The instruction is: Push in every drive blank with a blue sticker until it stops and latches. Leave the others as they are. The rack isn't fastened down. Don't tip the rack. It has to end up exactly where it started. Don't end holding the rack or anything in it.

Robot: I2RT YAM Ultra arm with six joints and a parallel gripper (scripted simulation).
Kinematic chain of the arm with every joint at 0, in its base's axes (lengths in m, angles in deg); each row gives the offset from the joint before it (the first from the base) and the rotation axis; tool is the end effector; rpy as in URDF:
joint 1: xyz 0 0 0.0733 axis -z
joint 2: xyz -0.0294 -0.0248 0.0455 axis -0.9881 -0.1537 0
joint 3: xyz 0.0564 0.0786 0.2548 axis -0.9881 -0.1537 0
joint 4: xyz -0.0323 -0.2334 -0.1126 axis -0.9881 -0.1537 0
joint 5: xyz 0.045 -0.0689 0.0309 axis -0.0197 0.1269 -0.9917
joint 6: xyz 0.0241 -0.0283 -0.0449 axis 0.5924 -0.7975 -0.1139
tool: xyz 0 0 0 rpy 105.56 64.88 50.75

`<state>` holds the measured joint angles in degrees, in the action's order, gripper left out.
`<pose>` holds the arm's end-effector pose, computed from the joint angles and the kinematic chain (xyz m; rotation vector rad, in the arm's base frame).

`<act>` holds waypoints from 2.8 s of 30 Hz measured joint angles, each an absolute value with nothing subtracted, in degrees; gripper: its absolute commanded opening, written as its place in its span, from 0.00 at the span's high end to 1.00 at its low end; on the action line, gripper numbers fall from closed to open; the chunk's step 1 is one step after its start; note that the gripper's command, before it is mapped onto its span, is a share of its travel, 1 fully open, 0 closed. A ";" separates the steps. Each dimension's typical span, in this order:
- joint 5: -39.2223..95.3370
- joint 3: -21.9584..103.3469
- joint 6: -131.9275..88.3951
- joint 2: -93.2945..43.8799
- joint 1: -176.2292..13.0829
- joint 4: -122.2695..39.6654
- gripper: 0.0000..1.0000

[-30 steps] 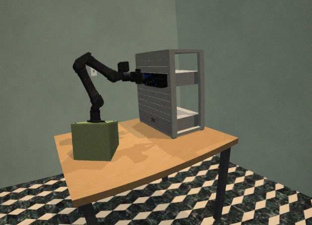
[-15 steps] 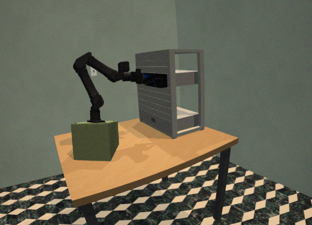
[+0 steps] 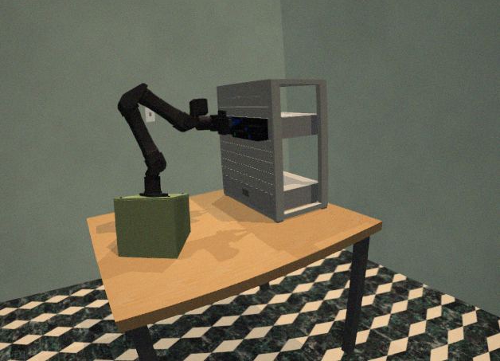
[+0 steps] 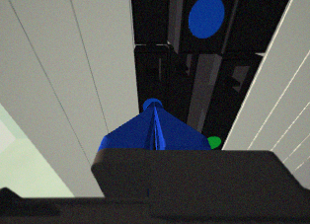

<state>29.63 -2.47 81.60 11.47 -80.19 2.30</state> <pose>0.2542 -0.0047 0.2864 1.3318 1.0098 1.3666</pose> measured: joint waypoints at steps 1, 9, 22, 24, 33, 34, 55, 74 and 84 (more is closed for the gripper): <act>29.63 -2.47 81.60 11.47 -80.19 2.30 1.00; 29.63 -2.47 81.60 11.47 -80.19 2.30 1.00; 30.16 -1.90 81.58 11.47 -80.43 1.25 1.00; 30.18 -1.90 81.58 11.47 -80.45 1.23 1.00; 30.18 -1.88 81.58 11.47 -80.45 1.20 1.00; 30.18 -1.88 81.58 11.47 -80.45 1.20 1.00; 30.68 -1.02 81.55 10.53 -80.67 1.01 1.00; 30.70 -1.00 81.53 10.53 -80.67 1.01 1.00; 31.16 -0.13 81.51 9.97 -80.86 0.24 1.00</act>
<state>31.16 -0.13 81.51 9.97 -80.86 0.24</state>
